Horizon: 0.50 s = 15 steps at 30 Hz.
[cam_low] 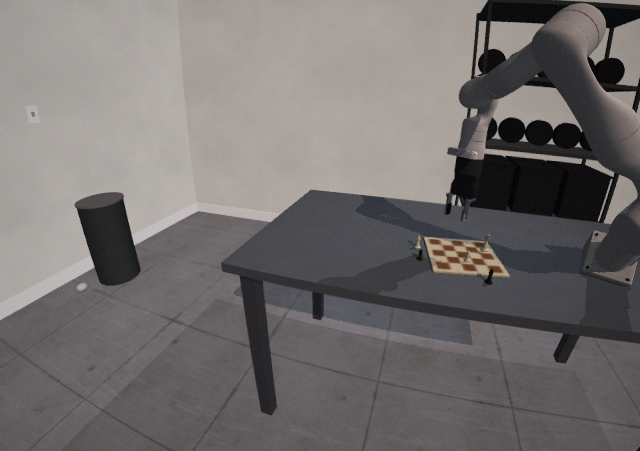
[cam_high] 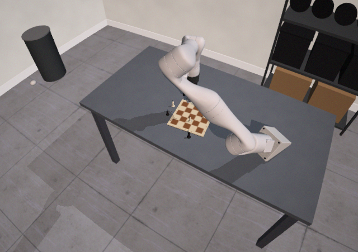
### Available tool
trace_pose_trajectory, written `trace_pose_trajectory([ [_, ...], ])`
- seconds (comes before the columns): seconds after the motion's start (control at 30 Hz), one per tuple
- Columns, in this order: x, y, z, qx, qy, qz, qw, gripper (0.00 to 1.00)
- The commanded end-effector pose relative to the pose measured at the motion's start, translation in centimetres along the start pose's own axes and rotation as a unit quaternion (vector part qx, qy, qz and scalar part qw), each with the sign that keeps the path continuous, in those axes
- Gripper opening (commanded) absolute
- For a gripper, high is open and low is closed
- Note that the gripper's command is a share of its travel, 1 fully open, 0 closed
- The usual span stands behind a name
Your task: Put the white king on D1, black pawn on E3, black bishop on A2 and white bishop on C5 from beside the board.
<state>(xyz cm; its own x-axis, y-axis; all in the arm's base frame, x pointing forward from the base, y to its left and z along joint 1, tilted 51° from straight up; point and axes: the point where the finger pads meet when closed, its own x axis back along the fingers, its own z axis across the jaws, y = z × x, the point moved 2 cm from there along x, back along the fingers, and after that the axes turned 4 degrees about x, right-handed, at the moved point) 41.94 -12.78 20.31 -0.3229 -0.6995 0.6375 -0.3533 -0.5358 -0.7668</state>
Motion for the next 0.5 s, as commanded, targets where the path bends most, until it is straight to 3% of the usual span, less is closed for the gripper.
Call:
trace_pose_trajectory([
  [0.0,0.1,-0.5,0.6,0.072,0.006,-0.002,0.997,1.00],
  [0.23,-0.3,-2.2,1.2,0.222,0.005,-0.002,0.975,1.00],
  [0.3,-0.3,-2.2,1.2,0.222,0.005,-0.002,0.975,1.00],
  [0.47,-0.6,-3.4,1.6,0.324,0.004,-0.002,0.946,1.00],
])
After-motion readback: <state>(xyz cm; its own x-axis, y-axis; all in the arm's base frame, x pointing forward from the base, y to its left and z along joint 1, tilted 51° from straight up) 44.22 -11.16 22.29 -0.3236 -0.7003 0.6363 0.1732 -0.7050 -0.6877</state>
